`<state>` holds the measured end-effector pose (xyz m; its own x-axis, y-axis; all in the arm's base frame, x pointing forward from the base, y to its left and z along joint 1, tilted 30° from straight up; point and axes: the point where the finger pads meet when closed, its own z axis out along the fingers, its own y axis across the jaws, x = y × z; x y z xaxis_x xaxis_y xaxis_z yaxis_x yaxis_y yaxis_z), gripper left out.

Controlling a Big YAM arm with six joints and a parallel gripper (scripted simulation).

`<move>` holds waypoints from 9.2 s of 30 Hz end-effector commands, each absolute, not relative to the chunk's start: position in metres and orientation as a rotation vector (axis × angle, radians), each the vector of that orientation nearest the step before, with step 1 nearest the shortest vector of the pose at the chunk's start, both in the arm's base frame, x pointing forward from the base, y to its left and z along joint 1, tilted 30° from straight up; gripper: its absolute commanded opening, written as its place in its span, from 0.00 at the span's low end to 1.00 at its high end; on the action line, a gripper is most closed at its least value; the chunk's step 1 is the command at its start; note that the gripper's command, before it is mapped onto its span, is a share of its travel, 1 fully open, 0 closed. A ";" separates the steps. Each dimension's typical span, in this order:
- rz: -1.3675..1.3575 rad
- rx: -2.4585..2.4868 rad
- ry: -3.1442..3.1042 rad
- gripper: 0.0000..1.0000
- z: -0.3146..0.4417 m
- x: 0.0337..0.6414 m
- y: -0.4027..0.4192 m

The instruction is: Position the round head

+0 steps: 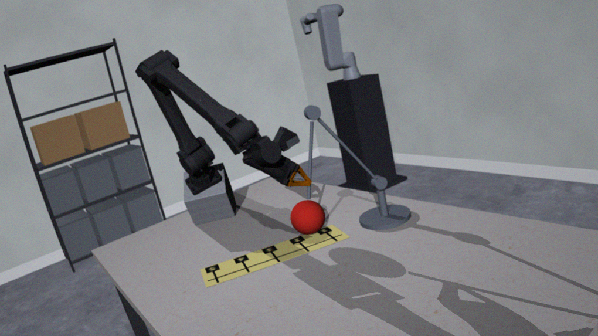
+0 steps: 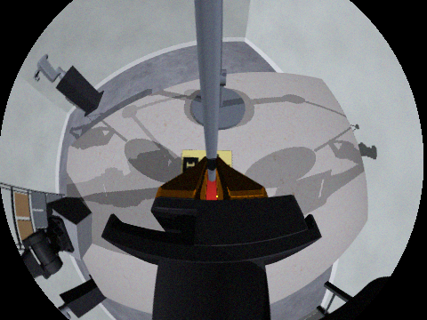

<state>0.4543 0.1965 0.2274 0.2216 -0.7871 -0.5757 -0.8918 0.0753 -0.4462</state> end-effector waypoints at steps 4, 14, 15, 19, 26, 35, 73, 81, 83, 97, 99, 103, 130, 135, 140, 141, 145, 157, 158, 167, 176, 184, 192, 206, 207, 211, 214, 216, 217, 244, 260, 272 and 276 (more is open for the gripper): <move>0.131 -1.690 1.564 0.00 0.257 0.450 0.177; 0.131 -1.690 1.564 0.00 0.255 0.452 0.181; 0.131 -1.690 1.564 0.00 0.255 0.452 0.182; 0.131 -1.690 1.564 0.00 0.254 0.453 0.183; 0.131 -1.690 1.564 0.00 0.254 0.453 0.184; 0.131 -1.690 1.564 0.00 0.254 0.453 0.184; 0.131 -1.690 1.564 0.00 0.275 0.451 0.160; 0.131 -1.690 1.564 0.00 0.282 0.458 0.163; 0.131 -1.690 1.564 0.00 0.283 0.460 0.164; 0.131 -1.690 1.564 0.00 0.292 0.469 0.170; 0.131 -1.690 1.564 0.00 0.293 0.471 0.171; 0.131 -1.690 1.564 0.00 0.296 0.474 0.173; 0.131 -1.690 1.564 0.00 0.301 0.474 0.186; 0.131 -1.690 1.564 0.00 0.303 0.474 0.188; 0.131 -1.690 1.564 0.00 0.304 0.474 0.190; 0.131 -1.690 1.564 0.00 0.304 0.474 0.191; 0.131 -1.690 1.564 0.00 0.305 0.474 0.193; 0.131 -1.690 1.564 0.00 0.307 0.473 0.198; 0.131 -1.690 1.564 0.00 0.307 0.473 0.199; 0.131 -1.690 1.564 0.00 0.309 0.471 0.204; 0.131 -1.690 1.564 0.00 0.310 0.470 0.207; 0.131 -1.690 1.564 0.00 0.312 0.469 0.212; 0.131 -1.694 1.570 1.00 0.308 0.467 0.212; 0.127 -1.752 1.661 1.00 0.249 0.456 0.176; 0.127 -1.752 1.661 1.00 0.249 0.456 0.176; 0.130 -1.751 1.662 1.00 0.249 0.456 0.178; 0.134 -1.750 1.663 1.00 0.249 0.455 0.179; 0.136 -1.750 1.664 1.00 0.250 0.455 0.180; 0.137 -1.749 1.664 1.00 0.250 0.455 0.181; 0.145 -1.748 1.676 1.00 0.246 0.453 0.180; 0.145 -1.748 1.676 1.00 0.246 0.453 0.180; 0.145 -1.748 1.676 1.00 0.246 0.453 0.180; 0.145 -1.748 1.676 1.00 0.246 0.453 0.180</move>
<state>0.4524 0.1794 0.2406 0.1496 -0.8359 -0.5282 -0.9164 0.0834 -0.3915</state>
